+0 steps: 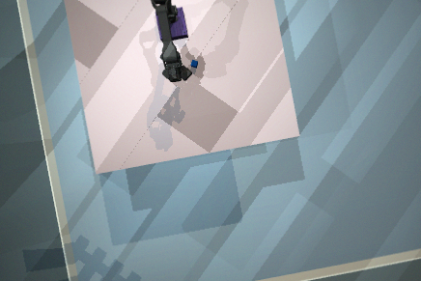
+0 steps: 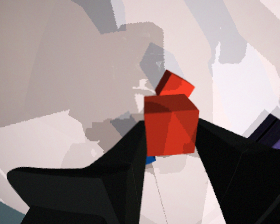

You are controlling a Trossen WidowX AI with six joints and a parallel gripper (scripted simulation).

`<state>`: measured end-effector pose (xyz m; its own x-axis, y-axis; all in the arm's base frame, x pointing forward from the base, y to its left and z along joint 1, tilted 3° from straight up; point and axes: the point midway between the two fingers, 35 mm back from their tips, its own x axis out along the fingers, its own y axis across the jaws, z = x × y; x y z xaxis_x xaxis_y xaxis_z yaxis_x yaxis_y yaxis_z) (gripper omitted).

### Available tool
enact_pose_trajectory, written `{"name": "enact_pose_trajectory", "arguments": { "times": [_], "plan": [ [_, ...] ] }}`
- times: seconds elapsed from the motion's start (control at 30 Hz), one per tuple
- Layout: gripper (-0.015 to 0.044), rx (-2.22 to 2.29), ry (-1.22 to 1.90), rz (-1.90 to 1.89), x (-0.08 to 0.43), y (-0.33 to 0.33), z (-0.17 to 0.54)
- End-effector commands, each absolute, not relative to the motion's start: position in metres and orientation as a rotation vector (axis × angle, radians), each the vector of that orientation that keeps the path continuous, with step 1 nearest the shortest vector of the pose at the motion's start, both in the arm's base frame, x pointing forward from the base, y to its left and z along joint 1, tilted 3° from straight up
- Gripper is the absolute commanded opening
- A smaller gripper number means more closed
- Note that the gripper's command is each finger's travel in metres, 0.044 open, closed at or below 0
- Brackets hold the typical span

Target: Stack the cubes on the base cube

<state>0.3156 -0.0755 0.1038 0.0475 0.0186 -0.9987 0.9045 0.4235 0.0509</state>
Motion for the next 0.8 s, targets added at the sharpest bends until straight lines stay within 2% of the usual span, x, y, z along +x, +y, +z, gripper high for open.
{"name": "enact_pose_trajectory", "arguments": {
  "times": [0.0,0.77],
  "plan": [
    [0.0105,0.928,1.337,-0.86,0.315,-0.067,0.105],
    [0.0105,1.064,1.271,-0.976,0.312,-0.008,0.096]
  ]
}}
